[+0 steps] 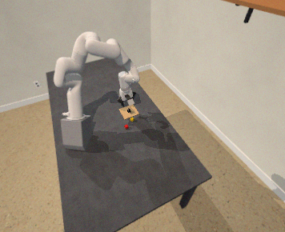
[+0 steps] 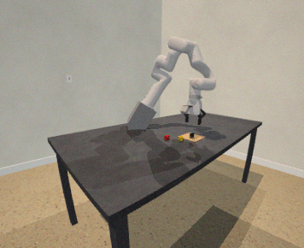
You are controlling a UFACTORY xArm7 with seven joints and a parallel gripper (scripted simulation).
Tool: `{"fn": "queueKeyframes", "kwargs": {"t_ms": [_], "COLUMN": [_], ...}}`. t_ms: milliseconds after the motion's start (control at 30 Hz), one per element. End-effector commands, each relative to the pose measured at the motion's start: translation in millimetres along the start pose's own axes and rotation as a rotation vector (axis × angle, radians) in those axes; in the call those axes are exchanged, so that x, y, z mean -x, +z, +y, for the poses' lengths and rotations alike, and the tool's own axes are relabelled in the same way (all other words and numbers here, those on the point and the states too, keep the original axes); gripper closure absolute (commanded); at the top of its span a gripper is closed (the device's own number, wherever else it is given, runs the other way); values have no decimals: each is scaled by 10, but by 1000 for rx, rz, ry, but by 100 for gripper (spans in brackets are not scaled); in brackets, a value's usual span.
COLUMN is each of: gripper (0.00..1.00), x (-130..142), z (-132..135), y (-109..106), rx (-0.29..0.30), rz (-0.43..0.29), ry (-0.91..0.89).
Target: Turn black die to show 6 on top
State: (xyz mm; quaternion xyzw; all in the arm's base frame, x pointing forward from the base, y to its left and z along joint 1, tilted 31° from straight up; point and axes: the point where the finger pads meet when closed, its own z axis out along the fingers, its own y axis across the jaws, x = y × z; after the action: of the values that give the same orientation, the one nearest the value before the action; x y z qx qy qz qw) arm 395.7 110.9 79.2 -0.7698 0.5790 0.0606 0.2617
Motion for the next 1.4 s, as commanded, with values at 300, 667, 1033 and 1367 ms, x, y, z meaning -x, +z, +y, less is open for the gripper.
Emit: {"fn": "queueKeyframes", "kwargs": {"t_ms": [300,667,1033,1367], "gripper": [0,0,0,0], "x": [-5,-4,-3,-3], "z": [-8,-7,-7,-7], "y": [-125,-590,-917,-920], "rx": [-2,-2,-2,-2], "rz": [2,2,2,2], "ry": [0,0,0,0]}}
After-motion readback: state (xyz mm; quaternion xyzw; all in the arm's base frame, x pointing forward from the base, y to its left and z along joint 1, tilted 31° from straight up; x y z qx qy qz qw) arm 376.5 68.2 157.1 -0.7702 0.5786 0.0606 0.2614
